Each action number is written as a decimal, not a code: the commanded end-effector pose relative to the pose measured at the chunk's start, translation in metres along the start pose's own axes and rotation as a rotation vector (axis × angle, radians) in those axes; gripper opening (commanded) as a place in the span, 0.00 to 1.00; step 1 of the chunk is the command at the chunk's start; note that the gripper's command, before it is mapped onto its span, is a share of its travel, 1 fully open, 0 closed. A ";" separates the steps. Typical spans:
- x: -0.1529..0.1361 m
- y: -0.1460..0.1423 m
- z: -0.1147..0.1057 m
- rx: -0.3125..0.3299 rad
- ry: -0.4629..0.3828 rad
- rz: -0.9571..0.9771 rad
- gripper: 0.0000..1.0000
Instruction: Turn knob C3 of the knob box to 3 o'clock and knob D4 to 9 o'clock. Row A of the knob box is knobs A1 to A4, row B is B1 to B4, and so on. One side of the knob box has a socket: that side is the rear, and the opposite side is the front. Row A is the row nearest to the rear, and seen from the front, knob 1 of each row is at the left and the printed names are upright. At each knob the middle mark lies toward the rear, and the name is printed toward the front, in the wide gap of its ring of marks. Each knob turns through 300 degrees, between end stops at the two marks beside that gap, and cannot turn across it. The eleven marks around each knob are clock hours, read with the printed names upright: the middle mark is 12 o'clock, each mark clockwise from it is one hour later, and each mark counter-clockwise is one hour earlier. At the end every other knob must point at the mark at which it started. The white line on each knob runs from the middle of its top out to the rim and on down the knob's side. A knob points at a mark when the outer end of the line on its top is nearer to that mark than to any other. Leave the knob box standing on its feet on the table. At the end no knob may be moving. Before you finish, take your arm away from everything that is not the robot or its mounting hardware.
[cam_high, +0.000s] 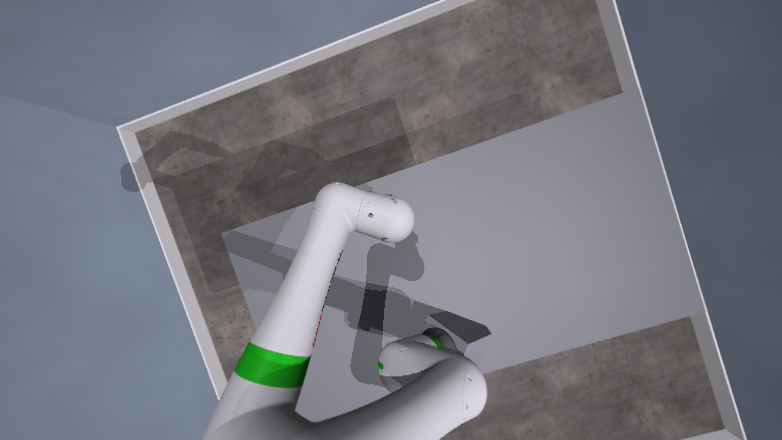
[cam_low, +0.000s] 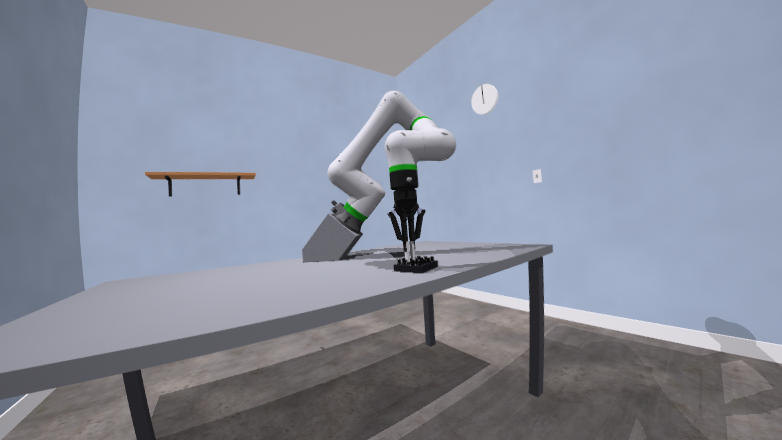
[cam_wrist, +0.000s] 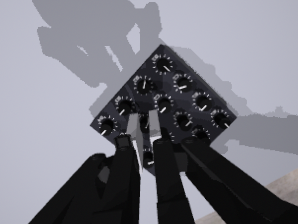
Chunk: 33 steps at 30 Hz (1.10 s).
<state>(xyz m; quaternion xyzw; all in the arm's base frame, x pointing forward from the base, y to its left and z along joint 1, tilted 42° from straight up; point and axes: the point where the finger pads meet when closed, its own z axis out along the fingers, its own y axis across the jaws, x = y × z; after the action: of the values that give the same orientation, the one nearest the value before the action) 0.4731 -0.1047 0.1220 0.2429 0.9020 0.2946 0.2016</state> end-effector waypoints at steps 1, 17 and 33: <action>0.000 0.000 0.000 0.006 0.000 0.117 0.05; 0.000 0.000 0.000 0.006 -0.001 0.482 0.05; 0.000 0.000 0.000 0.005 -0.002 0.768 0.05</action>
<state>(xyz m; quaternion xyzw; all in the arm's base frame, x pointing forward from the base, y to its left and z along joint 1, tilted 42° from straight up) 0.4732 -0.1047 0.1220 0.5439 0.7600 0.3454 0.0855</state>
